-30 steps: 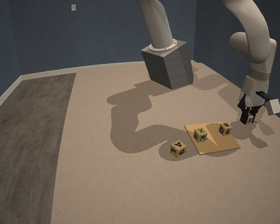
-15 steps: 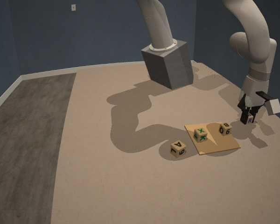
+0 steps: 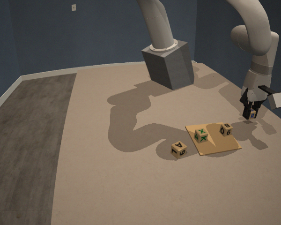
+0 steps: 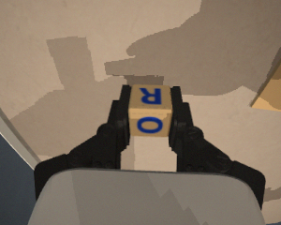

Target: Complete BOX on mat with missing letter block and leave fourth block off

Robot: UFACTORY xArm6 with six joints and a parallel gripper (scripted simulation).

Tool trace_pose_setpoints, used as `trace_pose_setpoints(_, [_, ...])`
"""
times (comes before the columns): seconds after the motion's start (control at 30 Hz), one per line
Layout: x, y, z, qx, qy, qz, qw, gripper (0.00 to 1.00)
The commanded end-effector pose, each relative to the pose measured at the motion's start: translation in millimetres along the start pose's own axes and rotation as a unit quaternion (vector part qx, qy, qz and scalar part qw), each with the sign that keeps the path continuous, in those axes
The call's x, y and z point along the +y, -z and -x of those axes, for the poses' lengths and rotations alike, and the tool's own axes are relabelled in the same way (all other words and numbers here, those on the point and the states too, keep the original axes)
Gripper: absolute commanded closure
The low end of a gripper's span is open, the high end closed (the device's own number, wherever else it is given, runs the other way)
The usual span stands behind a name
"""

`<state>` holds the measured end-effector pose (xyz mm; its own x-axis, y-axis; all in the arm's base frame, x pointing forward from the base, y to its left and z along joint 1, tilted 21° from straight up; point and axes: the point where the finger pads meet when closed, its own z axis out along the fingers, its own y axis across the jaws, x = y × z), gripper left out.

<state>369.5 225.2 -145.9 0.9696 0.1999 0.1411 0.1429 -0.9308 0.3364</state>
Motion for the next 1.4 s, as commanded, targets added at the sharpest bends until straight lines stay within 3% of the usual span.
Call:
trace_pose_setpoints(0.0, [-0.5, 36.5, -1.6, 0.001, 0.000, -0.001, 1.000, 0.73])
trace_pose_setpoints(0.17, [-0.4, 68.6, -1.5, 0.001, 0.000, -0.001, 1.000, 0.73])
trace_pose_setpoints(0.37, [-0.4, 78.9, -1.5, 0.001, 0.000, -0.001, 1.000, 0.73])
trace_pose_setpoints(0.8, [1.9, 79.5, -2.6, 0.001, -0.010, -0.001, 1.000, 0.73])
trace_pose_setpoints(1.37, [53.3, 81.5, -22.8, -0.001, -0.225, -0.004, 0.974, 0.73])
